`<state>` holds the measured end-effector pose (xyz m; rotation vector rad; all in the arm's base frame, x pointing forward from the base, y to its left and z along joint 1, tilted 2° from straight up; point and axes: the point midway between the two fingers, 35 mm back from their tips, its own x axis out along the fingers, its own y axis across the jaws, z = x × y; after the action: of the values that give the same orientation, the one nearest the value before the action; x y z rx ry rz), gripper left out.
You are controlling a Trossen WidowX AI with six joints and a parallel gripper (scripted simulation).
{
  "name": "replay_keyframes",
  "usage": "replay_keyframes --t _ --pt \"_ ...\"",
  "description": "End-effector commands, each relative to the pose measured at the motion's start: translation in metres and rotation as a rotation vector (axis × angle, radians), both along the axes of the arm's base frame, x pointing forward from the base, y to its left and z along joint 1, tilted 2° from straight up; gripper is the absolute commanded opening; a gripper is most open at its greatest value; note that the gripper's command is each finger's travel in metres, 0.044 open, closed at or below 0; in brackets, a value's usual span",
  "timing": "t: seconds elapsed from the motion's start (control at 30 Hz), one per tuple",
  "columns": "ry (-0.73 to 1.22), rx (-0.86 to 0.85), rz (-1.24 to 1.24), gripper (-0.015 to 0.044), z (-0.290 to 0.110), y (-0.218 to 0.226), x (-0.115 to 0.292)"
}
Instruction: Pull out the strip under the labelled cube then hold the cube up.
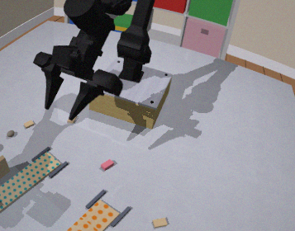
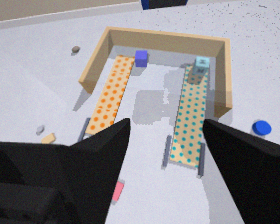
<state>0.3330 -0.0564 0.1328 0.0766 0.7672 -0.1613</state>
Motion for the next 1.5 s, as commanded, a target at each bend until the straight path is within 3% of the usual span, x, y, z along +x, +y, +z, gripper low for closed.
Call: replay_keyframes --t 0.0,0.27,0.47,1.47 --pt "0.169 0.044 -0.047 0.019 -0.02 -0.015 0.01" --pt "0.556 0.151 -0.155 0.0 -0.069 -0.051 0.02" --pt "0.77 0.223 -0.213 0.0 -0.098 -0.066 0.019" --pt "0.77 0.223 -0.213 0.0 -0.138 -0.065 0.02"
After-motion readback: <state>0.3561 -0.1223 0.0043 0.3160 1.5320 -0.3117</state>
